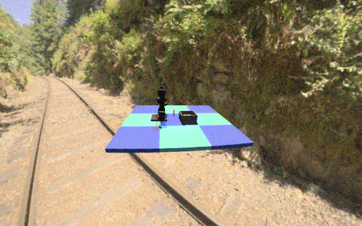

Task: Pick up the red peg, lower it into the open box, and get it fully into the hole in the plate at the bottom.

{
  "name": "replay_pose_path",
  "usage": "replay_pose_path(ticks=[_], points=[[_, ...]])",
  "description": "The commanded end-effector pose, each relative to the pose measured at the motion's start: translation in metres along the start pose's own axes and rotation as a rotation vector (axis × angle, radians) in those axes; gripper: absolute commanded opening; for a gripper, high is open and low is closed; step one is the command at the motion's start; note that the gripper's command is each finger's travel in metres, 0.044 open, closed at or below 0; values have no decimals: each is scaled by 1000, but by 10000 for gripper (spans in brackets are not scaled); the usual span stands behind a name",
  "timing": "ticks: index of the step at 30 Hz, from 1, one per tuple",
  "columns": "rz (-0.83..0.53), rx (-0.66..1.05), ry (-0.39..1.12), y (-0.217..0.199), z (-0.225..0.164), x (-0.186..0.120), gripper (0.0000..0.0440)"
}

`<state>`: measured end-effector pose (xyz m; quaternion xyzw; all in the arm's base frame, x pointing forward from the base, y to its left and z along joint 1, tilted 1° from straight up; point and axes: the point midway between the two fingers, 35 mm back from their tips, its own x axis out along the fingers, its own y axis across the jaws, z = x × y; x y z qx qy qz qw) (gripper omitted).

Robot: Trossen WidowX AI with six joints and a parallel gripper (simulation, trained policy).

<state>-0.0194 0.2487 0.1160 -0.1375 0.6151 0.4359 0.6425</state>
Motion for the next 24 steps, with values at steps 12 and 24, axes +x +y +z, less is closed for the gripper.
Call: replay_pose_path(ticks=[12,24], points=[[-142,458,-77,-53,37,-23,440],[-259,857,-122,-103,51,-43,440]])
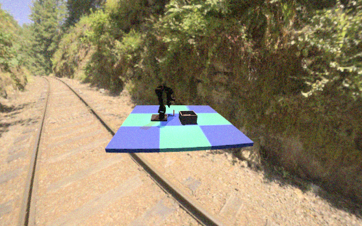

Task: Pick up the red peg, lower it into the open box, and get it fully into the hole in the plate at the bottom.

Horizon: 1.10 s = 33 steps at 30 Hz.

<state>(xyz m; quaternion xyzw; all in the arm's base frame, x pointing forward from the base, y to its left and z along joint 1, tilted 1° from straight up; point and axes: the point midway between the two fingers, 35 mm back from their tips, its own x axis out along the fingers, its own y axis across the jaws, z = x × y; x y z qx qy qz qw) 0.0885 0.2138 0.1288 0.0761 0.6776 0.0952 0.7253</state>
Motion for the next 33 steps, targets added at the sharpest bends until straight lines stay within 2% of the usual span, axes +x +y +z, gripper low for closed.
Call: replay_pose_path(ticks=[1,11,17,30,33], points=[[-34,96,-9,-8,10,0,440],[-145,421,-21,-41,38,5,440],[-194,560,-30,-58,48,13,440],[-247,669,-73,-84,62,53,431],[-261,671,-79,-89,63,63,395]])
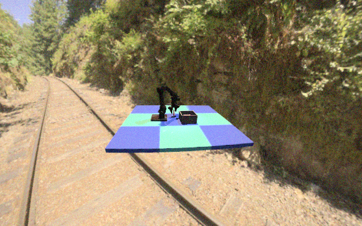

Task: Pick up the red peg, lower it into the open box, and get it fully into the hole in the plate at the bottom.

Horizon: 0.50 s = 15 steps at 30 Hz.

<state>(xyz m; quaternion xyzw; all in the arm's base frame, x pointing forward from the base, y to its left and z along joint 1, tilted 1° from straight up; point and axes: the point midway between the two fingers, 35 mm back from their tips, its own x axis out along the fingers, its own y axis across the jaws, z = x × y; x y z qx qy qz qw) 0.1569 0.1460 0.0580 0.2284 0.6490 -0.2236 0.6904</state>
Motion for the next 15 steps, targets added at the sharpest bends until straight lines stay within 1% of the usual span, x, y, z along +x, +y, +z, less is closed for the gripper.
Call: replay_pose_path(ticks=[1,6,11,15], points=[[-14,6,-9,-2,2,10,370],[-47,15,-12,-4,5,24,239],[-83,32,-14,-7,8,29,109],[-116,37,-17,-10,9,31,25]])
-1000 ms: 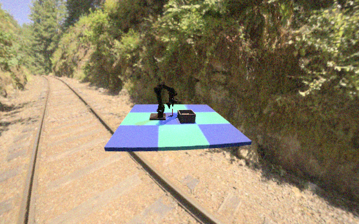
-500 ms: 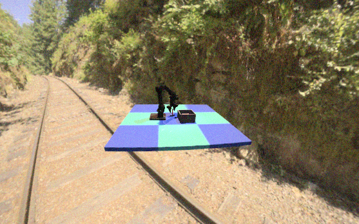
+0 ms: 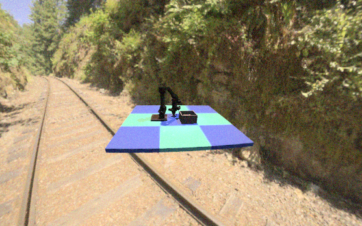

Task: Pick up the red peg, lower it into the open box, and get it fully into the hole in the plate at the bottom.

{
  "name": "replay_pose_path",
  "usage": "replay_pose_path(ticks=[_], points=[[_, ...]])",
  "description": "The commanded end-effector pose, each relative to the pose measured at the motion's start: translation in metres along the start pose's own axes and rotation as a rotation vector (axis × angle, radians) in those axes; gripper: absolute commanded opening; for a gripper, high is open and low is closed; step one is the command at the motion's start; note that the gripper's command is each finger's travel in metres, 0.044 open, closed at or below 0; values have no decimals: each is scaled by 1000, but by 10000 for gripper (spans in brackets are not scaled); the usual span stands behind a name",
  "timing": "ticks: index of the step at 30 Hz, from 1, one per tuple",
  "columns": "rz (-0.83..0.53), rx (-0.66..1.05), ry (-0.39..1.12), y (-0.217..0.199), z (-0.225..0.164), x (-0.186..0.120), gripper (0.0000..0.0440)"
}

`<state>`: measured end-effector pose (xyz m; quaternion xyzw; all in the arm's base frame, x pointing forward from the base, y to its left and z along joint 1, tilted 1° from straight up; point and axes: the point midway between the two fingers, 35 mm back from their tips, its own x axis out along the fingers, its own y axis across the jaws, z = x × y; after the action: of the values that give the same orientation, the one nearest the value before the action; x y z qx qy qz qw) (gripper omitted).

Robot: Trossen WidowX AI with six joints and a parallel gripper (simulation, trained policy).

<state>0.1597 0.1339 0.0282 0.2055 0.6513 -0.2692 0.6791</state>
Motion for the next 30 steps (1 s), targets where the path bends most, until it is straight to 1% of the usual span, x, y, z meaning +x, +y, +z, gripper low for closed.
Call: replay_pose_path(ticks=[1,6,14,21,30], points=[[-17,4,-18,-1,5,-2,20],[-1,1,-71,0,17,-23,0],[32,20,-144,0,37,-60,0],[66,85,-205,0,60,-93,0],[85,204,-270,-5,100,-111,0]])
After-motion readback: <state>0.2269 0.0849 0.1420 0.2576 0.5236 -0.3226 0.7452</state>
